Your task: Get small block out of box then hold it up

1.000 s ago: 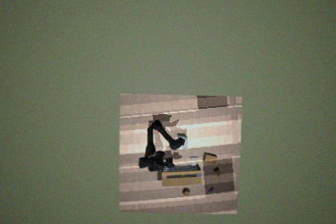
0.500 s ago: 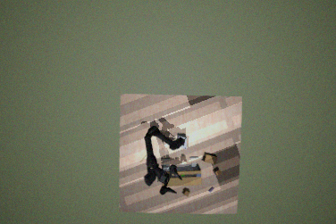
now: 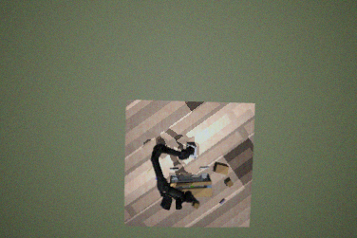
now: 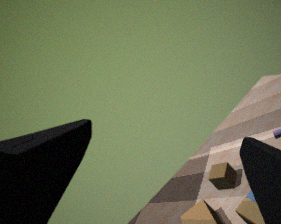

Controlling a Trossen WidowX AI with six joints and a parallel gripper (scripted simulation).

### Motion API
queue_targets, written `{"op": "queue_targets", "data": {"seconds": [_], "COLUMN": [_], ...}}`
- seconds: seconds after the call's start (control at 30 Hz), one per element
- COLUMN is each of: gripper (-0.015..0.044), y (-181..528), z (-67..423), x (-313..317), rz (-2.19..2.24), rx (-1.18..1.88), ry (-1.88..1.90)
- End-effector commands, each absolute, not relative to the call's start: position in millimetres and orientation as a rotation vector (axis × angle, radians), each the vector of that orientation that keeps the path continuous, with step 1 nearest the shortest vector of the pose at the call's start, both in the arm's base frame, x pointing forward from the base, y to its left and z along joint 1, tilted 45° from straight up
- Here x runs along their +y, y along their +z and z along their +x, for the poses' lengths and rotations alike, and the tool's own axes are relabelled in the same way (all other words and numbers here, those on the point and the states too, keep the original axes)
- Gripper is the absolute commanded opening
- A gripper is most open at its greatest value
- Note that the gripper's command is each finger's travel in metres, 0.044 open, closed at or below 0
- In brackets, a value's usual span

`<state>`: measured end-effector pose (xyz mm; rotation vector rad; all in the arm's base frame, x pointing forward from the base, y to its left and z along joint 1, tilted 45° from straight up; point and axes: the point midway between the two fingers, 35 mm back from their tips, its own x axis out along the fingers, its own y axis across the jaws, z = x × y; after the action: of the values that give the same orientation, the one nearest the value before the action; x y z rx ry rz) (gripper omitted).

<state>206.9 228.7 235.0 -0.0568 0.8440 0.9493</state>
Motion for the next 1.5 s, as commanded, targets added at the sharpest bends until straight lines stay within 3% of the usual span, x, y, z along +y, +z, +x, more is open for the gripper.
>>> {"op": "queue_targets", "data": {"seconds": [0.0, 0.3, 0.63, 1.47], "gripper": [0.0400, 0.0400, 0.0400, 0.0400], "y": [174, 120, 78, 68], "z": [248, 273, 285, 288], "x": [199, 151, 90, 78], "rz": [0.260, 0.534, 0.719, 0.726], "rx": [1.213, 1.297, 0.998, 0.971], "ry": [0.333, -0.409, -1.172, -1.207]}}
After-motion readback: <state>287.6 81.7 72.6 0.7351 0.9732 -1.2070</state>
